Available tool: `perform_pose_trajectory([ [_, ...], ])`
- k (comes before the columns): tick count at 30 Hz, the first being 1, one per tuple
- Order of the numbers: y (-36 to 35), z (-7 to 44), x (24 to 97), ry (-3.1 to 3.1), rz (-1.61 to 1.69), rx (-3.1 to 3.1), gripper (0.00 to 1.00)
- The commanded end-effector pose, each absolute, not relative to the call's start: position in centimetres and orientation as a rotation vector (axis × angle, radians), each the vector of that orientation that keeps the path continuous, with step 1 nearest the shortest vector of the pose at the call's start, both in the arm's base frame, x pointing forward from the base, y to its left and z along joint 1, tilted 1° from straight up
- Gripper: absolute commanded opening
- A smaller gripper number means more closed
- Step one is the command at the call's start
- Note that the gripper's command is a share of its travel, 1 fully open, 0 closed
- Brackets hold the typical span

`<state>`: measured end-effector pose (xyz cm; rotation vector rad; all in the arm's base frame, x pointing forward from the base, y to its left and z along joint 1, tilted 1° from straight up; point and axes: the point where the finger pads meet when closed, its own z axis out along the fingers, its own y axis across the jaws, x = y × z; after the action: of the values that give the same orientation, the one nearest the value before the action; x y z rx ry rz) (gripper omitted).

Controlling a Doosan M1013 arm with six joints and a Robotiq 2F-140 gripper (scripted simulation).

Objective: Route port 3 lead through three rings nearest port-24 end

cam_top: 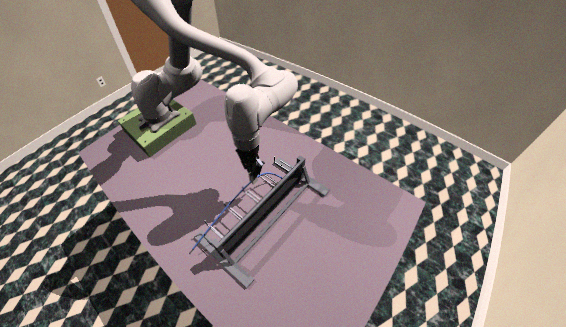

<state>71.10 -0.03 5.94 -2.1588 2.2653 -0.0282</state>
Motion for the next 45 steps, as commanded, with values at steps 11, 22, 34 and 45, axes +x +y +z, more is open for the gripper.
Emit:
perform_pose_trajectory([
  [11,0.0,4.5,71.1,2.265,-0.029,-2.159,0.0],
  [22,0.0,3.6,71.2,2.265,-0.029,-2.159,0.0],
  [34,0.0,2.9,71.2,2.265,-0.029,-2.159,0.0],
  [45,0.0,2.5,71.2,2.265,-0.029,-2.159,0.0],
])
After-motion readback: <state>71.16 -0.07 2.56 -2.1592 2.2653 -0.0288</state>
